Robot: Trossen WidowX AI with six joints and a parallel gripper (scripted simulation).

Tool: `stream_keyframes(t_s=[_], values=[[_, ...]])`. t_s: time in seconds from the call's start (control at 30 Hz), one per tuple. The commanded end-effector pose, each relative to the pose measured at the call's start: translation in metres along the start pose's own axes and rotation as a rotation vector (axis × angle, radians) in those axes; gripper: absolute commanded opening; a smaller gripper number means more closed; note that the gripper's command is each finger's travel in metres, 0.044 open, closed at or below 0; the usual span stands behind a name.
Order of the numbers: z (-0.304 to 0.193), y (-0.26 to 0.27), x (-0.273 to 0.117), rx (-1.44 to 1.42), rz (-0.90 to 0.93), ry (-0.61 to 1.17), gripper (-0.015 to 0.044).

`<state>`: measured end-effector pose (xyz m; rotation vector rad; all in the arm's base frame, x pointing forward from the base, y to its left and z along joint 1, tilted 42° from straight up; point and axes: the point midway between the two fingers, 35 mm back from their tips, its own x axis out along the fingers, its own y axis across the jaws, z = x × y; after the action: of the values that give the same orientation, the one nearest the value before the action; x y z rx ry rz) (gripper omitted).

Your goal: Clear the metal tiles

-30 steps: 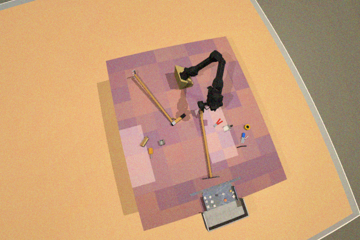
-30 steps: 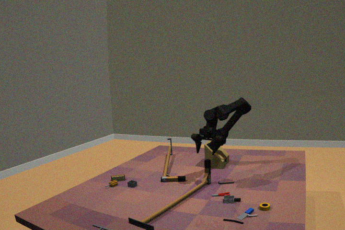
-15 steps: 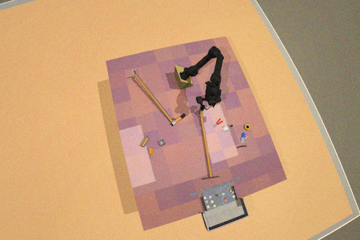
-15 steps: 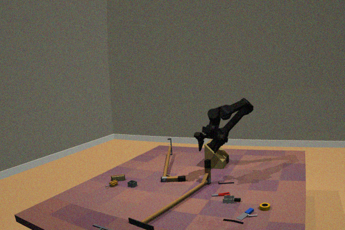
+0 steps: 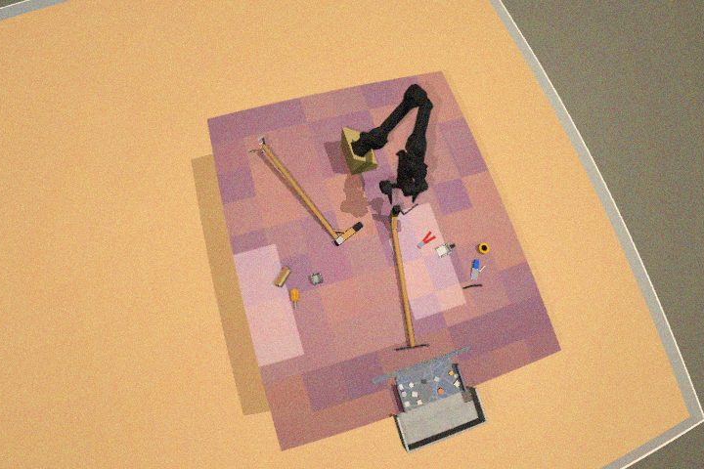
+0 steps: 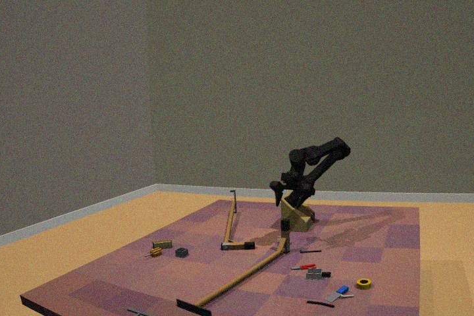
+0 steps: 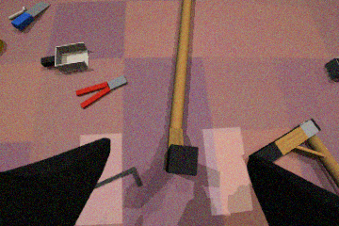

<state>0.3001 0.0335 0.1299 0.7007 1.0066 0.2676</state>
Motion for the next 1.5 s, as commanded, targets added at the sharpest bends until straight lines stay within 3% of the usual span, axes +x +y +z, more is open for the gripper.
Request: stream_keyframes(t_s=[0.0,0.33,0.77,1.47], values=[[-0.012,-0.003,-0.005,0.006,0.006,-0.018,0.0440],[-0.030,-0.009,-0.008,0.006,0.012,-0.042,0.0440],[-0.054,-0.009,0.022,0.007,0.014,-0.042,0.0440],[-0.049,-0.009,0.048,0.006,0.012,-0.041,0.0440]])
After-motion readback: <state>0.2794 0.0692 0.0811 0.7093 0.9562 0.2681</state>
